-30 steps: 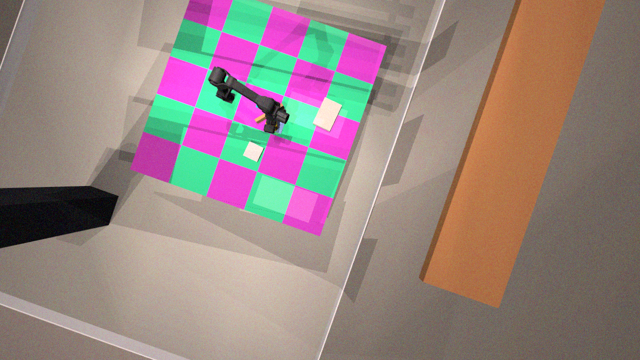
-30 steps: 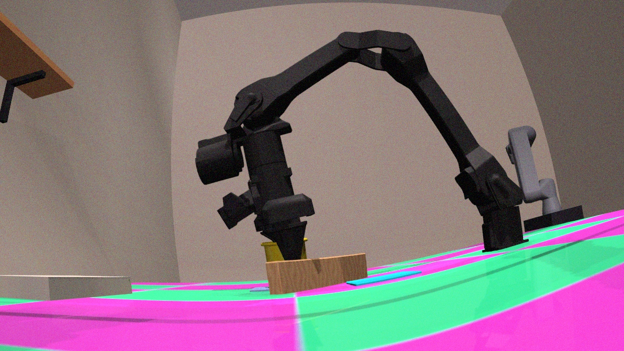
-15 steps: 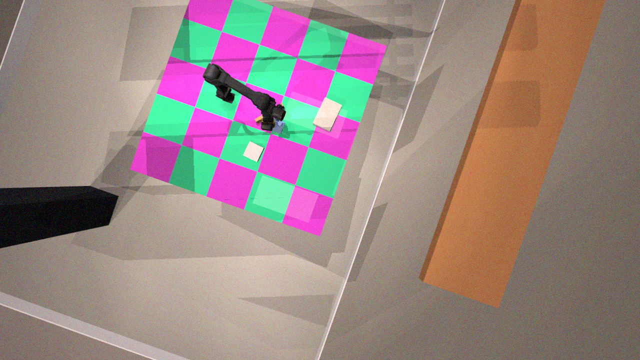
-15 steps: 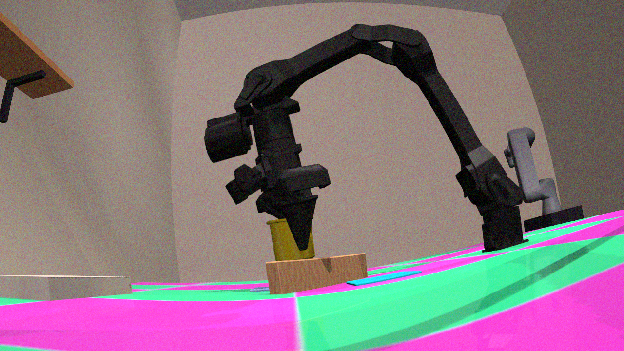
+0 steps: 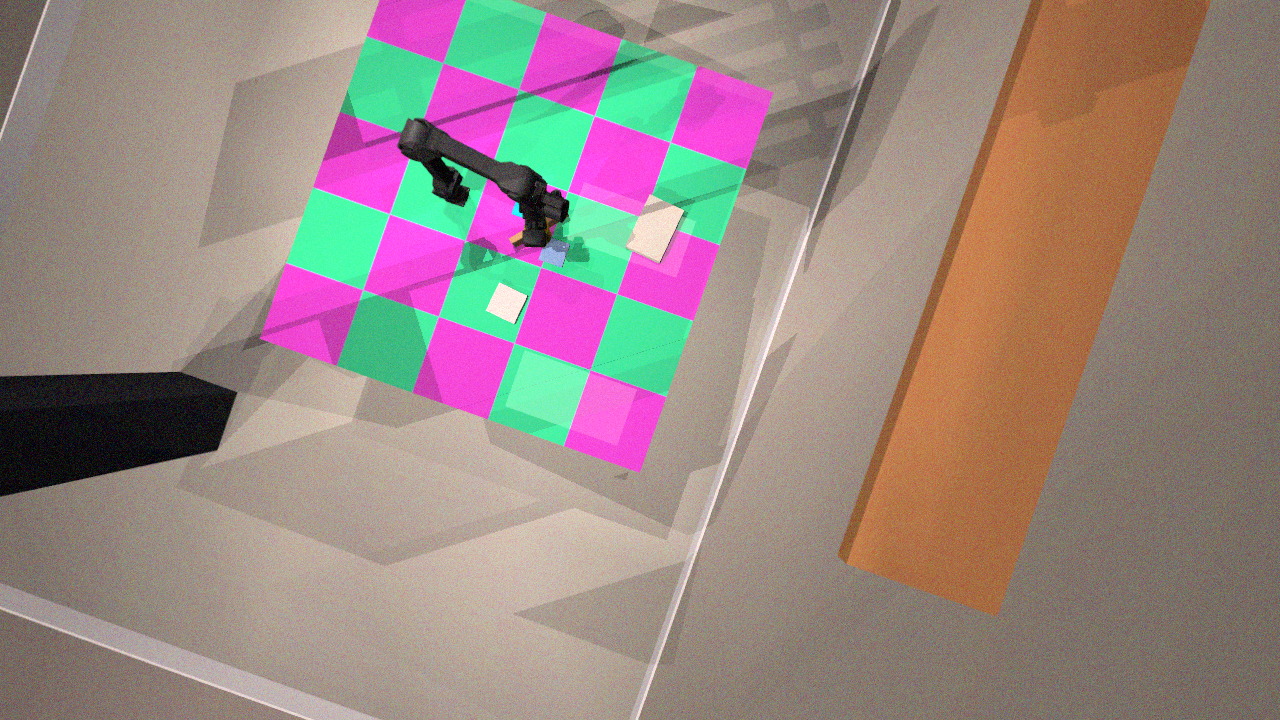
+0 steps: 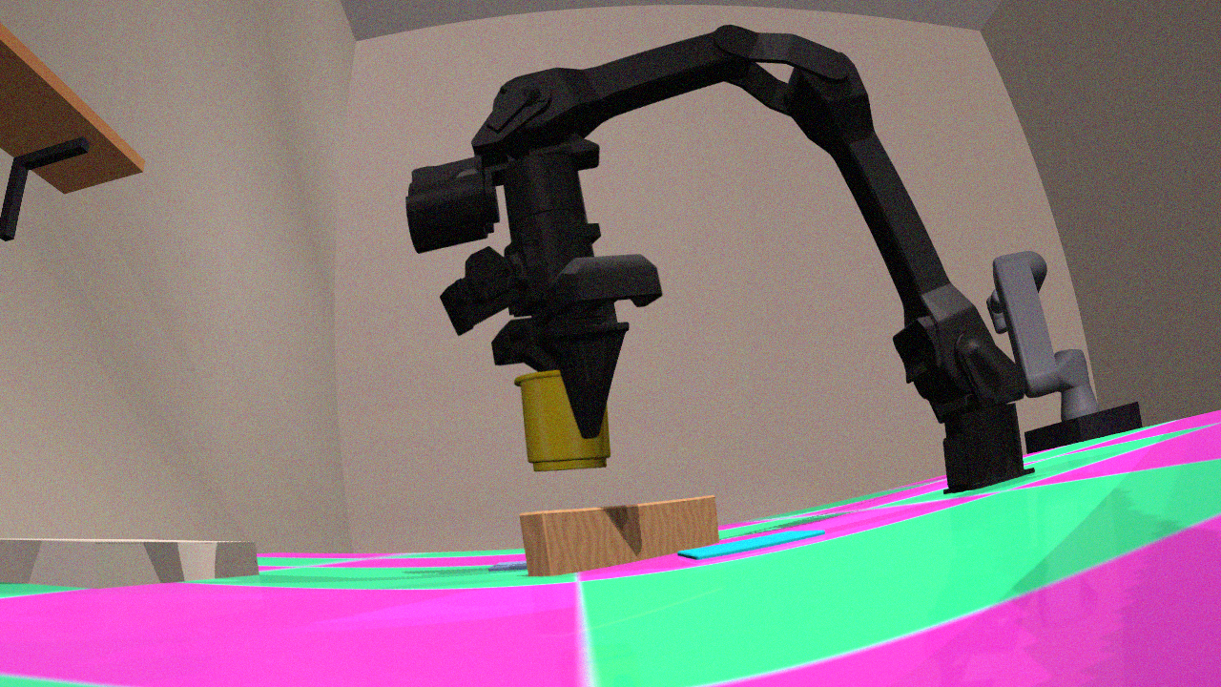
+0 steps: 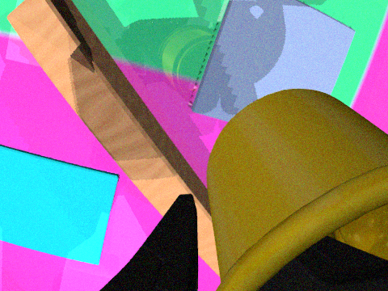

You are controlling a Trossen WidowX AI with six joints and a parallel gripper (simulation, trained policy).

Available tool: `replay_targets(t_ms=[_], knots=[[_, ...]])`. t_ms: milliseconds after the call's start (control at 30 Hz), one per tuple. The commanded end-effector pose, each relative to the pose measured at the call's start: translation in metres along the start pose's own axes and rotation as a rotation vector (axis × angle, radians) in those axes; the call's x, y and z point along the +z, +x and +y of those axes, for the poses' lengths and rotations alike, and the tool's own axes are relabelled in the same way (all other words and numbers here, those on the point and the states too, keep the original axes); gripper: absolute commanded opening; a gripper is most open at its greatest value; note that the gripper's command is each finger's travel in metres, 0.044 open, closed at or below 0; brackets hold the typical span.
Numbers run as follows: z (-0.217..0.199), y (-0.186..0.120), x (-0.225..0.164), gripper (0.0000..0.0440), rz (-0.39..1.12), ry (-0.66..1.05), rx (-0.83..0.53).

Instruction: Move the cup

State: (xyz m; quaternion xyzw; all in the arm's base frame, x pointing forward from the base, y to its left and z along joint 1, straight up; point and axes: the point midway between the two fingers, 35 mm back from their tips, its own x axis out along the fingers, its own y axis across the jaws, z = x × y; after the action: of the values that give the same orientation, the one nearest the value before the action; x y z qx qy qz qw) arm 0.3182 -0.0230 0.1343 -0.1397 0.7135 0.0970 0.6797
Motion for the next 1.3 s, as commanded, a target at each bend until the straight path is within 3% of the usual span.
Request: replay_targets(t_ms=[0, 700, 1267], knots=[[0.01, -0.007, 0.003, 0.0008, -0.02, -0.016, -0.003], [0.07, -0.021, 0.002, 0.0, -0.089, -0.077, -0.028], [0.099, -0.006, -0.018, 0.0, -0.11, -0.068, -0.039]])
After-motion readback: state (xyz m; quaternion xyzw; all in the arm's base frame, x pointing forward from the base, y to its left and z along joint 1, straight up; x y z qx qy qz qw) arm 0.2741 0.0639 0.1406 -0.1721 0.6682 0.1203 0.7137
